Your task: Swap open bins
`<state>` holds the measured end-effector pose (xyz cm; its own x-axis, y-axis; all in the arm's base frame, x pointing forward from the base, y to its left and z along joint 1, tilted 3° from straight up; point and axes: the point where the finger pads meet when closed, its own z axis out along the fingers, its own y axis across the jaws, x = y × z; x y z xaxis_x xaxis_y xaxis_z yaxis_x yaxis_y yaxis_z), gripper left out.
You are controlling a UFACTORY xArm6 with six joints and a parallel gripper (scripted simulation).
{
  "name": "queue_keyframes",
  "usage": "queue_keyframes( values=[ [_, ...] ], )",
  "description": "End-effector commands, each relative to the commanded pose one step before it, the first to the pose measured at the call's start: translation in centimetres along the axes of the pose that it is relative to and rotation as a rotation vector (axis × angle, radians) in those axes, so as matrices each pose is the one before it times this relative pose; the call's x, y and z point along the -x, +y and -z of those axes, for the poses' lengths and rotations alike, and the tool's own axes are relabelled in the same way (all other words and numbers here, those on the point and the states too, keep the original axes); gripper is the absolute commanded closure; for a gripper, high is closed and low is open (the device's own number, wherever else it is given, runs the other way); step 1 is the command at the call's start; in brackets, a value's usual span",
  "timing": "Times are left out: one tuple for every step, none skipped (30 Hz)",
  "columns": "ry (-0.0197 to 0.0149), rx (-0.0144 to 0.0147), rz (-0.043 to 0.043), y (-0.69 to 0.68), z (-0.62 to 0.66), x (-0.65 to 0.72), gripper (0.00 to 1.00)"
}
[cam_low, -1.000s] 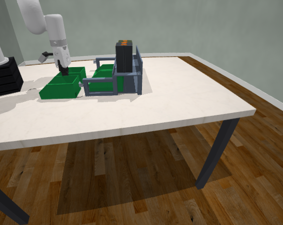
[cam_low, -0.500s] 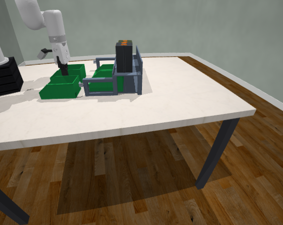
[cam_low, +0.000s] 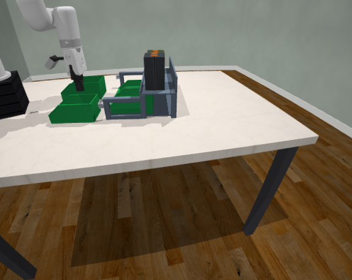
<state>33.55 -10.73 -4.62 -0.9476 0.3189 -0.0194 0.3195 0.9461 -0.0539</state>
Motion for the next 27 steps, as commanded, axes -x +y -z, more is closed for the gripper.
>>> queue_keyframes(
  values=[
    [-0.00329,0.00092,0.00000,0.001,0.106,0.157,1.00],
    [0.00000,0.00000,0.00000,0.000,0.000,0.000,1.00],
    [0.00000,0.00000,0.00000,0.000,0.000,0.000,1.00],
    [0.00000,0.00000,0.00000,0.006,0.000,0.000,1.00],
    [0.00000,0.00000,0.00000,0.038,-0.001,-0.003,1.00],
    [0.00000,0.00000,0.00000,0.095,-0.003,-0.006,1.00],
    [0.00000,0.00000,-0.00001,0.170,-0.005,-0.012,1.00],
    [0.00000,0.00000,-0.00001,0.258,-0.007,-0.019,1.00],
    [0.00000,0.00000,-0.00002,0.354,-0.010,-0.026,1.00],
    [0.00000,0.00000,-0.00002,0.453,-0.012,-0.033,1.00],
    [0.00000,0.00000,-0.00003,0.551,-0.015,-0.041,1.00],
    [0.00000,0.00000,-0.00003,0.648,-0.018,-0.047,1.00],
    [0.00000,0.00000,-0.00003,0.737,-0.020,-0.054,1.00],
    [0.00000,0.00000,-0.00004,0.818,-0.022,-0.060,1.00],
    [0.00000,0.00000,0.00000,0.000,0.000,0.000,1.00],
    [0.00000,0.00000,0.00000,0.000,0.000,0.000,1.00],
    [0.00000,0.00000,-0.00004,0.888,-0.024,-0.065,1.00],
    [0.00000,0.00000,-0.00004,0.930,-0.025,-0.068,1.00],
    [0.00000,0.00000,-0.00004,0.940,-0.026,-0.069,1.00],
    [0.00000,0.00000,-0.00004,0.931,-0.025,-0.068,1.00],
    [0.00000,0.00000,-0.00004,0.904,-0.025,-0.066,1.00],
    [0.00000,0.00000,-0.00004,0.858,-0.023,-0.063,1.00],
    [0.00000,0.00000,-0.00004,0.794,-0.022,-0.059,1.00],
    [0.00000,0.00000,-0.00003,0.715,-0.019,-0.052,1.00],
    [0.00000,0.00000,-0.00003,0.623,-0.017,-0.046,1.00],
    [0.00000,0.00000,-0.00002,0.520,-0.014,-0.038,1.00],
    [0.00000,0.00000,-0.00002,0.412,-0.011,-0.030,1.00]
  ],
)
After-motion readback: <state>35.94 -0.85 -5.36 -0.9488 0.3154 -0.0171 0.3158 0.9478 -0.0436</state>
